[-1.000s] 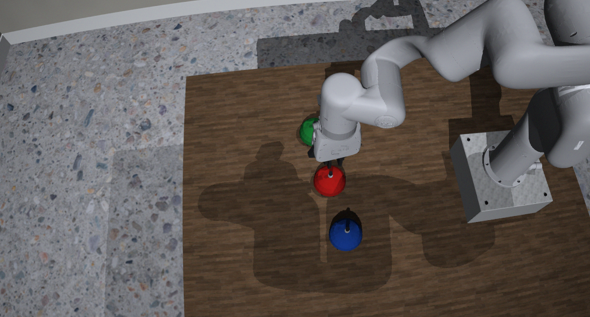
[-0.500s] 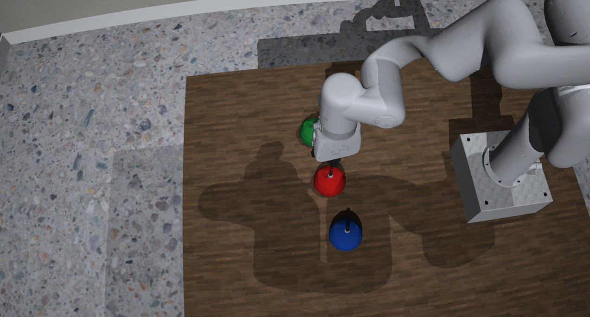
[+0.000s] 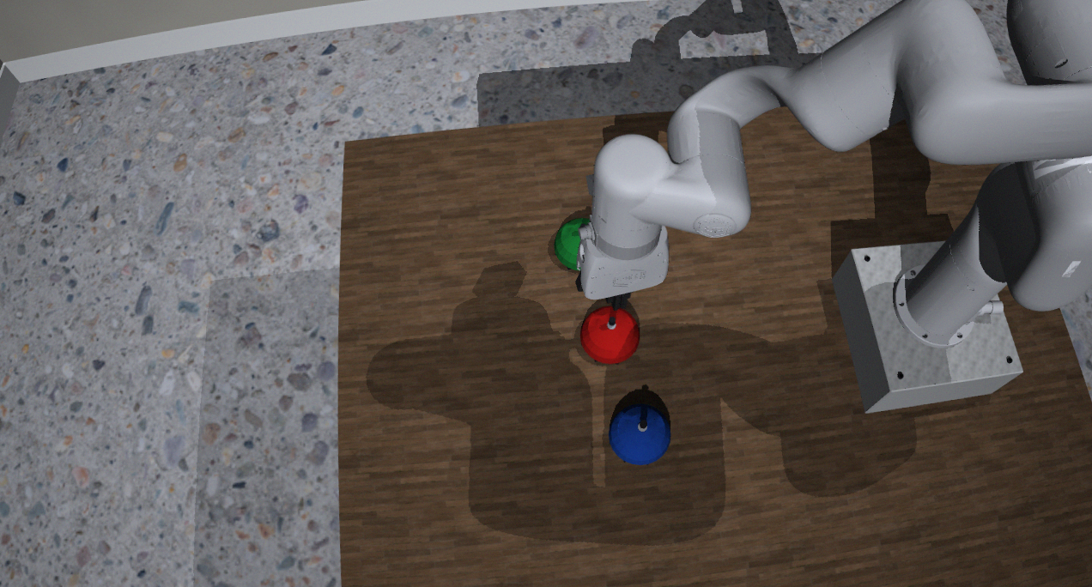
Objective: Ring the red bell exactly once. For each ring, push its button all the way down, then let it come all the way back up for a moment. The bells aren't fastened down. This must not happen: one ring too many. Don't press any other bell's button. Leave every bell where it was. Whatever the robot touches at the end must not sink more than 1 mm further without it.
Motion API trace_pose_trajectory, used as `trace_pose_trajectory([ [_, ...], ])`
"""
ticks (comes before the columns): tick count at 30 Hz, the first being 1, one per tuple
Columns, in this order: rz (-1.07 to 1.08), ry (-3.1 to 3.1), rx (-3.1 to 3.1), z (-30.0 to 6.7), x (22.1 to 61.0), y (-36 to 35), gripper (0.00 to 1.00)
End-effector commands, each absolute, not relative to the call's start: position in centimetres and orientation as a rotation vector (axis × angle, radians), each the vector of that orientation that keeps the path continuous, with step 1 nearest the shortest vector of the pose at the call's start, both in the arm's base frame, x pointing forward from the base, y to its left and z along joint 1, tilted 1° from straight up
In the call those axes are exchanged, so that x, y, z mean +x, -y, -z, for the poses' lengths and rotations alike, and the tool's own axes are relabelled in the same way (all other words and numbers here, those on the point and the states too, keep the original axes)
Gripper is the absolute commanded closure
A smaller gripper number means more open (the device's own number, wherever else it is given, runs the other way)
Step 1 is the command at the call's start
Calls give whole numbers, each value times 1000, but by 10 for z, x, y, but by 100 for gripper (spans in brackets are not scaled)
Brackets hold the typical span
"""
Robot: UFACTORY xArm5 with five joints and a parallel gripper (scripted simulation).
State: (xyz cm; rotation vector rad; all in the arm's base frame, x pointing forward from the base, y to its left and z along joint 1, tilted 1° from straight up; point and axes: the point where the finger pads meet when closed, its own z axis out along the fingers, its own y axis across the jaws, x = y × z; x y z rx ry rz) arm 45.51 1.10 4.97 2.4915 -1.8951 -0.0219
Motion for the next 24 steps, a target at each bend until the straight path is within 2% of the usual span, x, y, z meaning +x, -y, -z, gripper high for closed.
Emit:
trace_pose_trajectory([
  [1, 17, 1897, 2493, -51, 456, -11, 100],
  [24, 17, 1896, 2493, -43, 456, -11, 100],
])
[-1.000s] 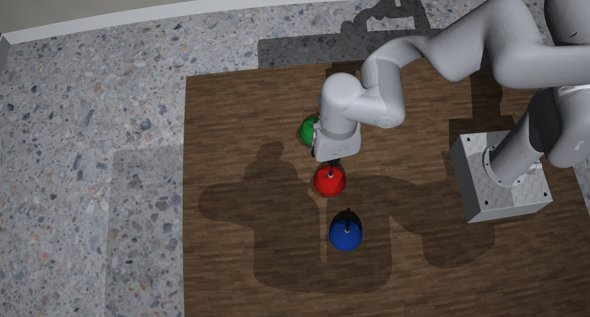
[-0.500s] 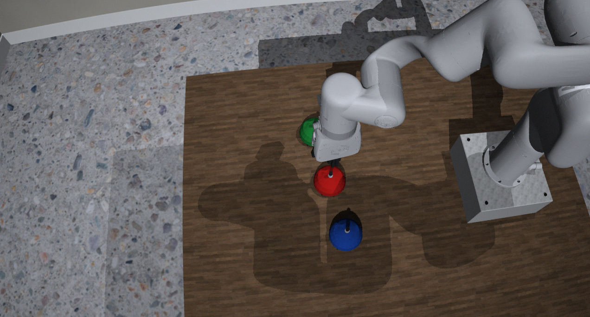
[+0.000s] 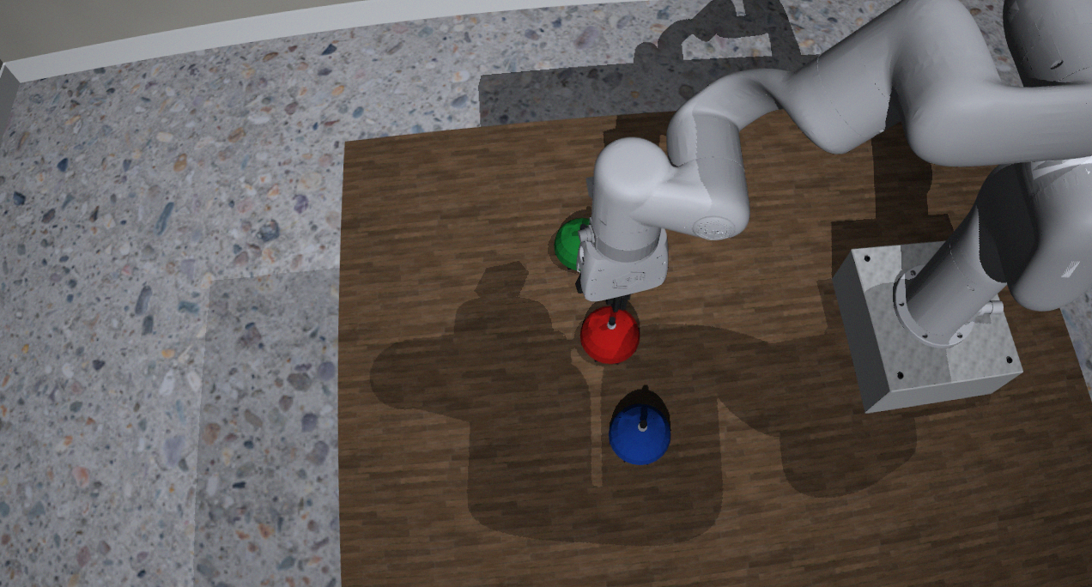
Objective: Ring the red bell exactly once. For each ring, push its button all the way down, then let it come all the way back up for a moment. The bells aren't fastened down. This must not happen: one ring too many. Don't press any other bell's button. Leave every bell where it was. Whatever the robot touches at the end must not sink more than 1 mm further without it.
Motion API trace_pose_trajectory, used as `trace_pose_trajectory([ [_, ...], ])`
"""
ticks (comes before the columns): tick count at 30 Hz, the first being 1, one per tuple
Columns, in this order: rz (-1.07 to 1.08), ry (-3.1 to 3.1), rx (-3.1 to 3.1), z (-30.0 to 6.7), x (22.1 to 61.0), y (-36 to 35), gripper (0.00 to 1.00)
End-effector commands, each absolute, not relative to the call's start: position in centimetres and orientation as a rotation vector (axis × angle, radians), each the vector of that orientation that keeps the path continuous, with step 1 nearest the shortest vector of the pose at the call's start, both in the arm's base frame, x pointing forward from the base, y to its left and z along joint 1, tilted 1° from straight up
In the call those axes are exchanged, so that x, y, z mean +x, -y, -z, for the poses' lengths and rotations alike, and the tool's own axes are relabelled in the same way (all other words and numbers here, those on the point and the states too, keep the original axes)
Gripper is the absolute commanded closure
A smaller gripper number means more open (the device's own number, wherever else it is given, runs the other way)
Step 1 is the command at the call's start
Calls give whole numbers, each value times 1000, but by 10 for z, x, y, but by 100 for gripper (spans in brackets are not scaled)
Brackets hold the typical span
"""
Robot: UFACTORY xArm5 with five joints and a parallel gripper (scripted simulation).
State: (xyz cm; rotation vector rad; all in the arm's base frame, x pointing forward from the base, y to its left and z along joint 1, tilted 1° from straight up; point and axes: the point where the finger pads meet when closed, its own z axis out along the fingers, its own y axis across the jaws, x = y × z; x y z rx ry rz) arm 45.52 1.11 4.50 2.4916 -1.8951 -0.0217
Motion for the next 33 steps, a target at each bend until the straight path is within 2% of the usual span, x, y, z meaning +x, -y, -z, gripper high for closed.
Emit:
trace_pose_trajectory([
  [1, 17, 1896, 2493, -41, 456, -11, 100],
  [33, 17, 1897, 2493, 4, 457, -10, 100],
])
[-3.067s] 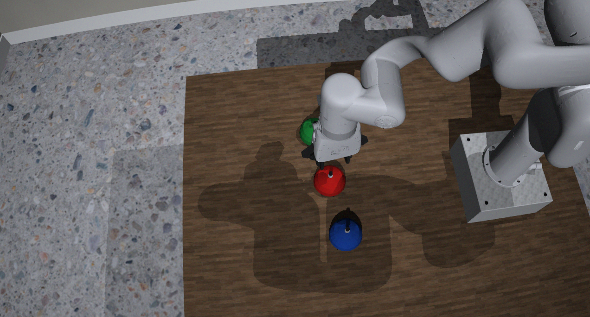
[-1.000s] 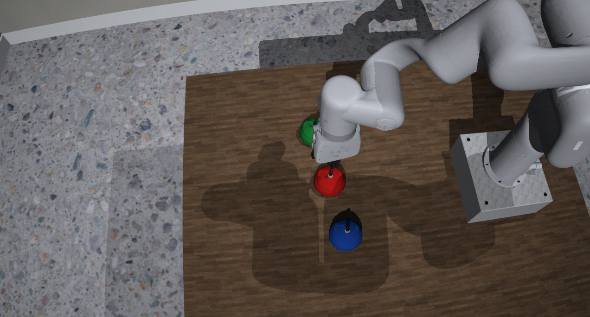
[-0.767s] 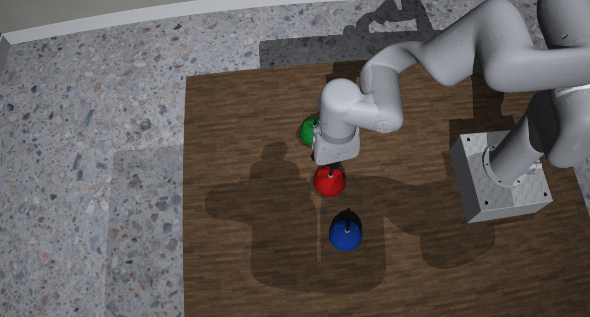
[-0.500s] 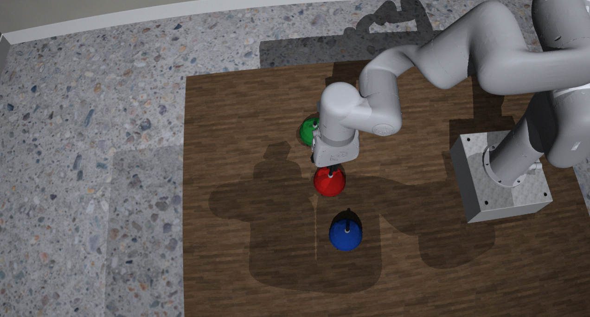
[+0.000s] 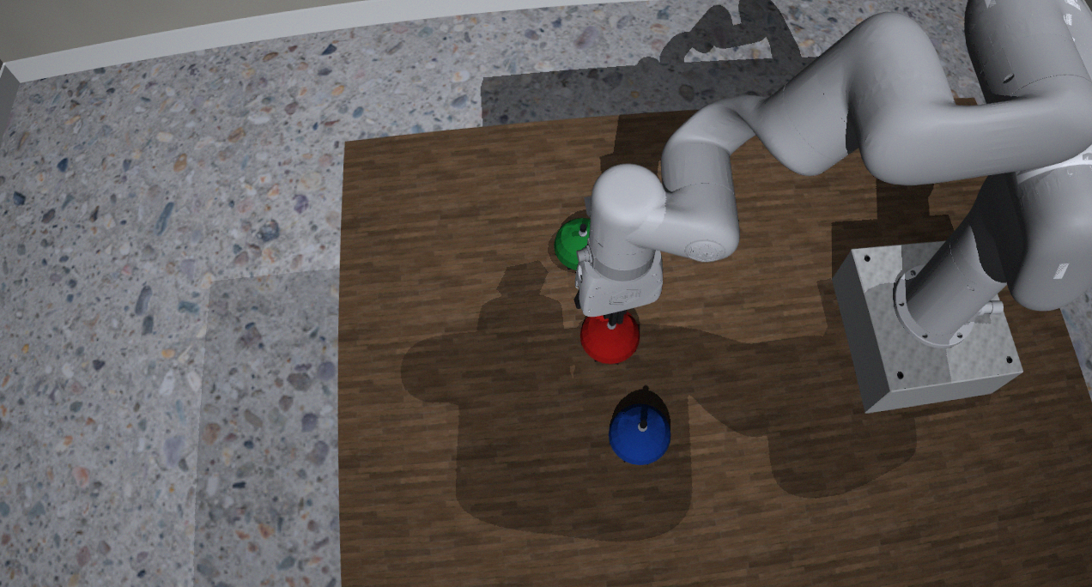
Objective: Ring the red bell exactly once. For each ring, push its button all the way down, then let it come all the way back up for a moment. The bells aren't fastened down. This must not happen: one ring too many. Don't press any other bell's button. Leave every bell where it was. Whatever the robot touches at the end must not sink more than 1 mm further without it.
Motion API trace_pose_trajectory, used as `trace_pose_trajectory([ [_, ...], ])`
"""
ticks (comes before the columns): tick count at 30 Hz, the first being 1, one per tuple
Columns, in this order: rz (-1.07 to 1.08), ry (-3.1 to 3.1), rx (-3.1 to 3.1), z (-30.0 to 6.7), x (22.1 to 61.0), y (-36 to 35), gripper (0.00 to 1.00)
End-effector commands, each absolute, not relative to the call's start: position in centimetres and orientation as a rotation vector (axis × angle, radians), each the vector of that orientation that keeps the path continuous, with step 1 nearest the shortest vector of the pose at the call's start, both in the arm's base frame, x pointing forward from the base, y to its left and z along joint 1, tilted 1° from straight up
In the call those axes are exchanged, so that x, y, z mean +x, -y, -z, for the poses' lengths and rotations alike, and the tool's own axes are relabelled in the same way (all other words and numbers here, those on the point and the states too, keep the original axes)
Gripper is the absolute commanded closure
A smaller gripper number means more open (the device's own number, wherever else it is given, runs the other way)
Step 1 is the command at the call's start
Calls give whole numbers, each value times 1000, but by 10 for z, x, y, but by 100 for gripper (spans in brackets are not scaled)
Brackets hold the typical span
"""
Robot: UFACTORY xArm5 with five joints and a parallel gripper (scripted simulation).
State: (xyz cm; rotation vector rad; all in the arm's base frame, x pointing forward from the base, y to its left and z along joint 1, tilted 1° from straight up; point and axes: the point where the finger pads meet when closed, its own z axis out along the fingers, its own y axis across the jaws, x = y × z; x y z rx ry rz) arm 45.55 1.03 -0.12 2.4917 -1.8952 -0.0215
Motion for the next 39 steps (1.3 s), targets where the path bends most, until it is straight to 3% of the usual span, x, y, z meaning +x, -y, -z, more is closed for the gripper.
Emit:
trace_pose_trajectory([
  [1, 17, 1897, 2493, 5, 457, -10, 100],
  [39, 17, 1897, 2493, 18, 457, -10, 100],
])
